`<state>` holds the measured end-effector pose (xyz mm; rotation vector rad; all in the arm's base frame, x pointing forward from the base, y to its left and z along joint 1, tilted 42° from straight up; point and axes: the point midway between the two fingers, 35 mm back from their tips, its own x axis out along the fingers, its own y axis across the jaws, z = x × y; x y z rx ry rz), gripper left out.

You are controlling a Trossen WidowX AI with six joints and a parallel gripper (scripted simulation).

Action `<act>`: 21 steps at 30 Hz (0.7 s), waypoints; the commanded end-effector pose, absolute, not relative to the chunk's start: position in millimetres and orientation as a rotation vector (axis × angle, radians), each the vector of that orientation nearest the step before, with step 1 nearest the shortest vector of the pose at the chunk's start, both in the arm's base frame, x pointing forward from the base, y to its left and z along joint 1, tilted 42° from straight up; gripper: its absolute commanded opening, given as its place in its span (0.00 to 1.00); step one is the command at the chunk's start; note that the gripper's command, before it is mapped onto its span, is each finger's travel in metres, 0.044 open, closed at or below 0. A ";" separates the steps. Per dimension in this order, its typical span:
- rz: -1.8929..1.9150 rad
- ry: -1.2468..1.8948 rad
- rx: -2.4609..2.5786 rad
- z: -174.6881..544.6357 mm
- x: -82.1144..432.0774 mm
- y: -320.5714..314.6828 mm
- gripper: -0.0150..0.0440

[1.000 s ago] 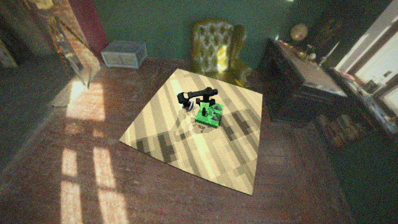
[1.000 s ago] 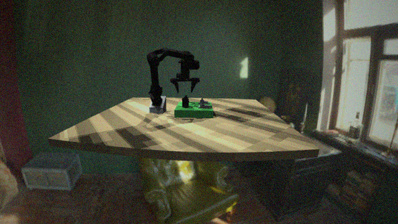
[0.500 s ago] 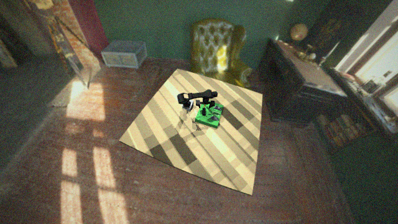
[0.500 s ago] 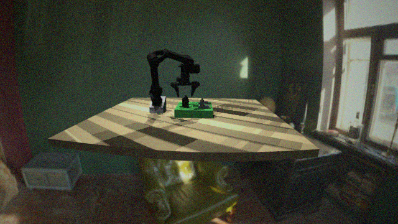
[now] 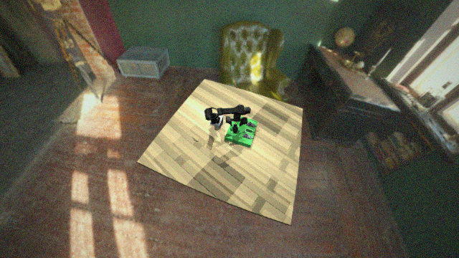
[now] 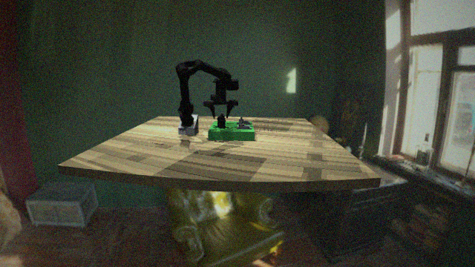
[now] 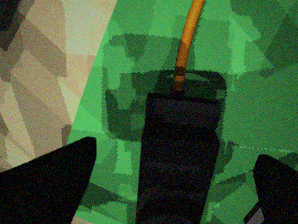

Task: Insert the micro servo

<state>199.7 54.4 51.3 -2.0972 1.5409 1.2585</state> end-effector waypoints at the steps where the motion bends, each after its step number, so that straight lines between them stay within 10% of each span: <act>1: 1.257 1.542 -2.104 50.7 199.8 52.9 0.69; 15: 1.258 1.542 -2.103 53.9 199.7 55.9 0.26; 21: 1.259 1.542 -2.103 74.7 195.2 69.1 0.25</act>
